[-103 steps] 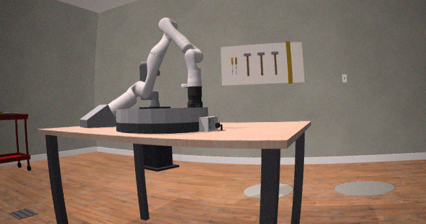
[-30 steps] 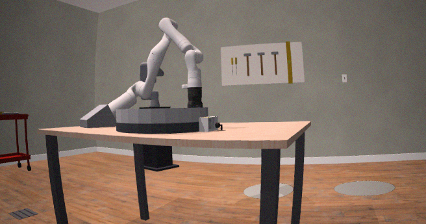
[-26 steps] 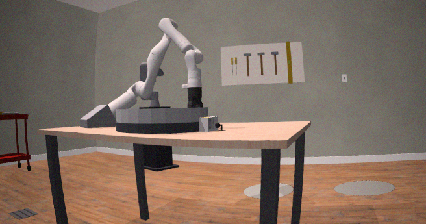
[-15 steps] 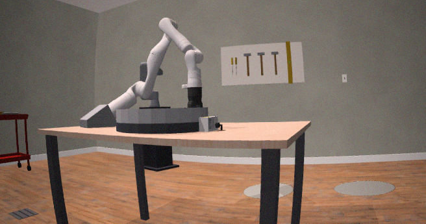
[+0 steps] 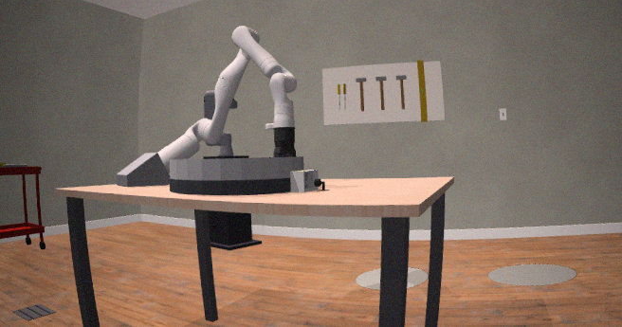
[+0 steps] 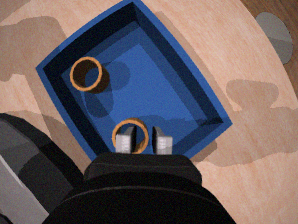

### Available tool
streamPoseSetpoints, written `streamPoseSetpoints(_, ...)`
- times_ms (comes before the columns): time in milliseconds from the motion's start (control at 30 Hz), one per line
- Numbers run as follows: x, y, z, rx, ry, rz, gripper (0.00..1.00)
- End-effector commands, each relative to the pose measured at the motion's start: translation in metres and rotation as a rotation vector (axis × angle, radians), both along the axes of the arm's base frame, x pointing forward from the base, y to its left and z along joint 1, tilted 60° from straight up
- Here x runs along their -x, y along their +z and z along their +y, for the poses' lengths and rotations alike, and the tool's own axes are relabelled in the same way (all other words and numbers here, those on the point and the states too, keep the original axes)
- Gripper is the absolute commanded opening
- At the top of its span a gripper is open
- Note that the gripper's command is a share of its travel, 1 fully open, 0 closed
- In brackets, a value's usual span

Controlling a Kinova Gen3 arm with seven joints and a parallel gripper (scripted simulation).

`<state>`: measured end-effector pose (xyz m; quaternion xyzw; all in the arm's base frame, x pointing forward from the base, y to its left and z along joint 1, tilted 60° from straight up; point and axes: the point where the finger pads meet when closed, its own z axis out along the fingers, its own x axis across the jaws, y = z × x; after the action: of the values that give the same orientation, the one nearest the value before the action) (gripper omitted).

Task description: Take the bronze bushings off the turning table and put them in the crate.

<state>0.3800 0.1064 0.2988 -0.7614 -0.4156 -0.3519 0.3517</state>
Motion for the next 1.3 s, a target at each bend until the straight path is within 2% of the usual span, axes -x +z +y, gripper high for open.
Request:
streamPoseSetpoints(0,-0.0003,0.0002,-0.0005,0.000,-0.001,0.000,0.47)
streamPoseSetpoints(1267,0.0027,0.0055,-0.0103,0.000,-0.001,0.000,0.47)
